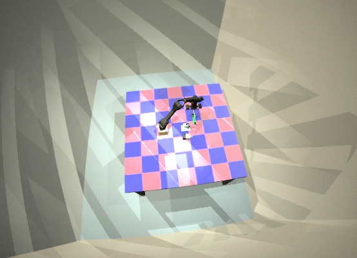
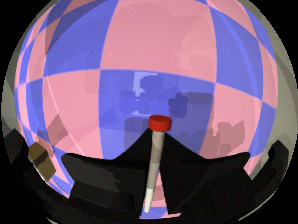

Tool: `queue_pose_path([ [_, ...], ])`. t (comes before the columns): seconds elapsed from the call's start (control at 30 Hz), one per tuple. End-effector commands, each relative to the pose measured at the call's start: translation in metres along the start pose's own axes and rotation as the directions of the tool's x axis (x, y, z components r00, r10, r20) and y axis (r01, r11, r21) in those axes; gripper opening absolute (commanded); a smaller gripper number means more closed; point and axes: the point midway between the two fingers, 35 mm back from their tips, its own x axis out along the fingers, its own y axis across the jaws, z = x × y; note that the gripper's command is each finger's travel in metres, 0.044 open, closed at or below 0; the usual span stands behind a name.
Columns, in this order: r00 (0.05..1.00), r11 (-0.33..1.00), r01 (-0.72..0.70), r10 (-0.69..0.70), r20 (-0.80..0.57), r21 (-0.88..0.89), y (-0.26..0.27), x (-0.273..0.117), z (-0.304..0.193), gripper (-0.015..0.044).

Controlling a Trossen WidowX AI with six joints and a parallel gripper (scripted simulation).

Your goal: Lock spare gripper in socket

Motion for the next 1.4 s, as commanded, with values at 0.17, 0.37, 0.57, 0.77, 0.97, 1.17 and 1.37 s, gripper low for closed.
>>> queue_pose_path([
  [0.17, 1.000, 1.000, 0.000, 0.000, 0.000, -0.003, -0.001, 0.014, -0.002, 0.0000],
  [0.37, 1.000, 1.000, 0.000, 0.000, 0.000, -0.004, -0.001, 0.024, -0.003, 0.0000],
  [0.57, 1.000, 1.000, 0.000, 0.000, 0.000, -0.004, -0.001, 0.033, -0.003, 0.0000],
  [0.77, 1.000, 1.000, 0.000, 0.000, 0.000, -0.004, -0.002, 0.041, -0.004, 0.0000],
  [0.97, 1.000, 1.000, 0.000, 0.000, 0.000, -0.004, -0.002, 0.041, -0.004, 0.0000],
  [1.17, 1.000, 1.000, 0.000, 0.000, 0.000, -0.004, -0.002, 0.041, -0.004, 0.0000],
  [1.37, 1.000, 1.000, 0.000, 0.000, 0.000, -0.004, -0.002, 0.041, -0.004, 0.0000],
])
